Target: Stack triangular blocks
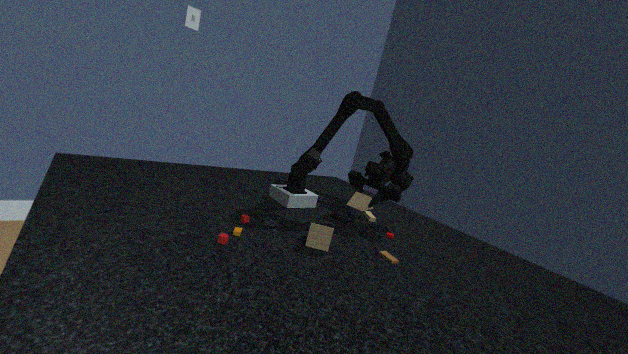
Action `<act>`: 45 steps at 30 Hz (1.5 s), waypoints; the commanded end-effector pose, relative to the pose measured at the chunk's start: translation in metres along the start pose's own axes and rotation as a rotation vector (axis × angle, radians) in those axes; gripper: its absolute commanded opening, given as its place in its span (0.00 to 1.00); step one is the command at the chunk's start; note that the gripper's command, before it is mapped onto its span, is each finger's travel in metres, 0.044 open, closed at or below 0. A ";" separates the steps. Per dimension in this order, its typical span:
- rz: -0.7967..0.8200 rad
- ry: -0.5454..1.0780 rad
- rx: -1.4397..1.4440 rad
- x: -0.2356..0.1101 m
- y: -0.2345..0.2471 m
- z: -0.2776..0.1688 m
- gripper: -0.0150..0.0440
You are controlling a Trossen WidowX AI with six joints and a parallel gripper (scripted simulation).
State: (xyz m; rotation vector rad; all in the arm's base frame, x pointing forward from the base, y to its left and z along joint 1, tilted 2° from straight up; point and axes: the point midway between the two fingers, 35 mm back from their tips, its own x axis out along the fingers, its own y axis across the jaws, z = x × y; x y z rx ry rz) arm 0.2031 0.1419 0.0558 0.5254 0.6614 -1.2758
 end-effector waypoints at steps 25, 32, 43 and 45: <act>-0.020 0.091 -0.402 -0.017 -0.004 0.027 0.25; -0.013 0.141 -0.612 -0.015 -0.005 0.028 0.25; 0.024 0.219 -0.940 -0.012 -0.006 0.030 0.25; 0.035 0.232 -0.999 -0.012 -0.006 0.031 0.25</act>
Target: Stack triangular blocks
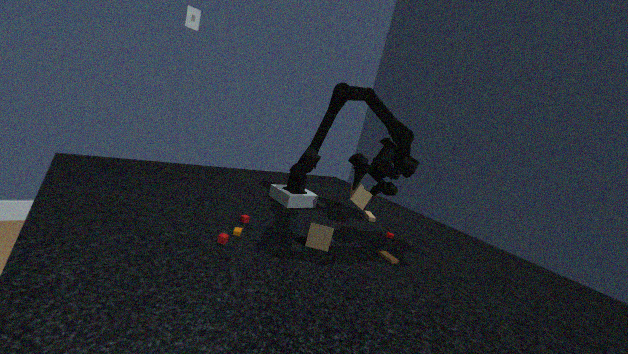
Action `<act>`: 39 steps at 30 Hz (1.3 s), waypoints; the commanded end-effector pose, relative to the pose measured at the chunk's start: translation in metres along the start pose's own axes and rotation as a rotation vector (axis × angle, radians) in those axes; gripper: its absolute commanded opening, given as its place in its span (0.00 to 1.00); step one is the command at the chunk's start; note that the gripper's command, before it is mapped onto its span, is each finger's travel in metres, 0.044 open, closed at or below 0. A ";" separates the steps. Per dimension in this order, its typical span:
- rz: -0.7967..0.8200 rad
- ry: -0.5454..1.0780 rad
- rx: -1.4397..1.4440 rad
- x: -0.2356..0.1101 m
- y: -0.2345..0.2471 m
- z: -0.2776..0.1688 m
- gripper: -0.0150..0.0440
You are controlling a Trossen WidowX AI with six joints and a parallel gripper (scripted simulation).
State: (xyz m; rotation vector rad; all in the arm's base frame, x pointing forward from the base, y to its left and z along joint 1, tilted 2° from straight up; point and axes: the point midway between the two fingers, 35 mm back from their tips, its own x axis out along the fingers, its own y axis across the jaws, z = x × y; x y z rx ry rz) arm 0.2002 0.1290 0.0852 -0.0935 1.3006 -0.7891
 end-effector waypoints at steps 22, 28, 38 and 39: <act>0.159 0.072 -0.762 0.002 -0.005 0.002 0.25; 0.207 0.067 -0.942 0.003 -0.006 0.003 0.25; 0.290 0.036 -1.242 0.003 -0.007 0.004 0.25; 0.299 0.031 -1.272 0.003 -0.007 0.004 0.25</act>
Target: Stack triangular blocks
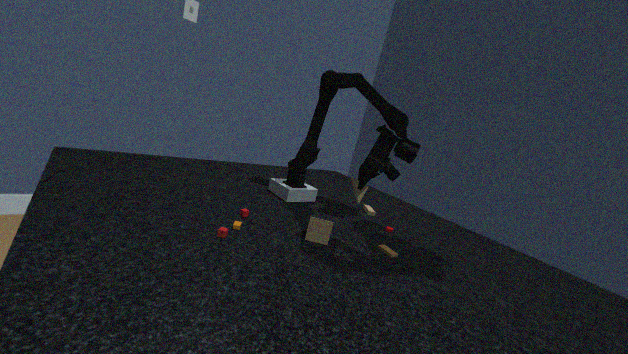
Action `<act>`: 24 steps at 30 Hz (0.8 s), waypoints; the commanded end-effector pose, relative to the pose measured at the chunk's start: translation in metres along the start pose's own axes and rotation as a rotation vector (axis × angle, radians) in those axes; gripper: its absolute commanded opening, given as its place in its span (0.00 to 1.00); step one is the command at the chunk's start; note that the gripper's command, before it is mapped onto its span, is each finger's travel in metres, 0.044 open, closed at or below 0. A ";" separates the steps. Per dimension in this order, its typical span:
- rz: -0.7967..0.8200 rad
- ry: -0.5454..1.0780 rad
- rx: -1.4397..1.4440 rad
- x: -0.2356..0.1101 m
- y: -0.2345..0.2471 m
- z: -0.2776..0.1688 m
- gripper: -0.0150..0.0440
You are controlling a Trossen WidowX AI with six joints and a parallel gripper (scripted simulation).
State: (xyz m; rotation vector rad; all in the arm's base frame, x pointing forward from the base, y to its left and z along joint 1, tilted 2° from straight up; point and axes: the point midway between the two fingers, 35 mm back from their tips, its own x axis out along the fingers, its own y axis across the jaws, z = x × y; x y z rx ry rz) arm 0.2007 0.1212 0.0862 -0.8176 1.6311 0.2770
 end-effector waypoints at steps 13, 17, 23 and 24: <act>0.070 -0.089 -0.499 -0.002 -0.003 -0.001 0.25; 0.078 -0.116 -0.621 -0.003 -0.003 -0.001 0.25; 0.084 -0.160 -0.805 -0.003 -0.004 -0.001 0.25; 0.084 -0.168 -0.836 -0.004 -0.005 -0.001 0.25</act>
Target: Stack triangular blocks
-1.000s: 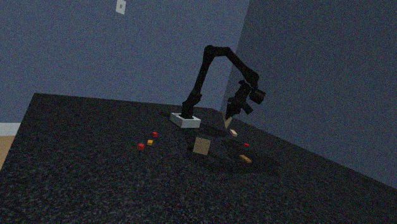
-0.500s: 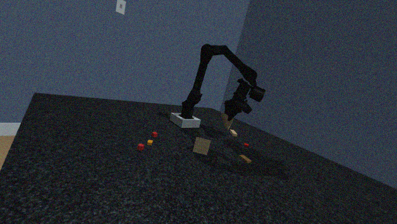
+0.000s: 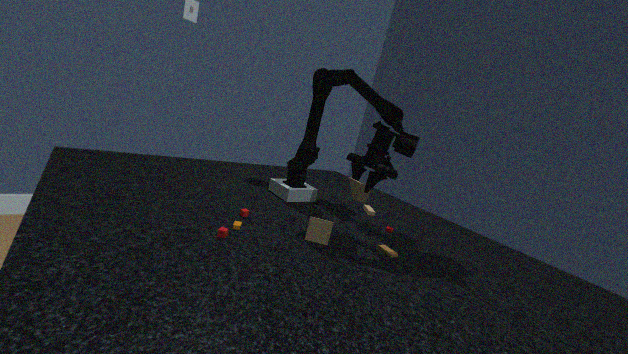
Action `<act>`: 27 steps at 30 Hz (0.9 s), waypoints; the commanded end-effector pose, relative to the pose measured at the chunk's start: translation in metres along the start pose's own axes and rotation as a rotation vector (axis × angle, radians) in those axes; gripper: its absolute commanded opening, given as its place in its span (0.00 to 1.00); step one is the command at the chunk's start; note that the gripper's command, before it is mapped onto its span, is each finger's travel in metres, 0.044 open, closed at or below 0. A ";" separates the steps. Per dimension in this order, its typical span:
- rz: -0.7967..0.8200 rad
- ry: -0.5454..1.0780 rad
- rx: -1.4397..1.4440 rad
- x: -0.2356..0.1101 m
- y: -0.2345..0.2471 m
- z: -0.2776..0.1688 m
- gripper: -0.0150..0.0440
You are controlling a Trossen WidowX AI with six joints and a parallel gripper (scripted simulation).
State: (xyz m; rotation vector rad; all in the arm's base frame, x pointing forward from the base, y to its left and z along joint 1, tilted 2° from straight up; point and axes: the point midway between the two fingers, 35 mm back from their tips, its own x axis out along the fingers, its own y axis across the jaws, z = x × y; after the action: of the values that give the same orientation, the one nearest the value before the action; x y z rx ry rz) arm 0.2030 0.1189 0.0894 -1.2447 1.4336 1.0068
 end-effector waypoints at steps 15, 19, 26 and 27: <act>-0.036 -0.121 -0.567 -0.005 -0.003 -0.002 0.25; -0.054 -0.143 -0.691 -0.006 -0.004 -0.002 0.25; -0.095 -0.178 -0.909 -0.008 -0.005 -0.002 0.25; -0.101 -0.181 -0.935 -0.008 -0.005 -0.003 0.25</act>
State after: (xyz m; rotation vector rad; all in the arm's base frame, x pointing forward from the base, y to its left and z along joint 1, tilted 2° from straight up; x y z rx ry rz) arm 0.2072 0.1172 0.0957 -1.7246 0.8318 1.6980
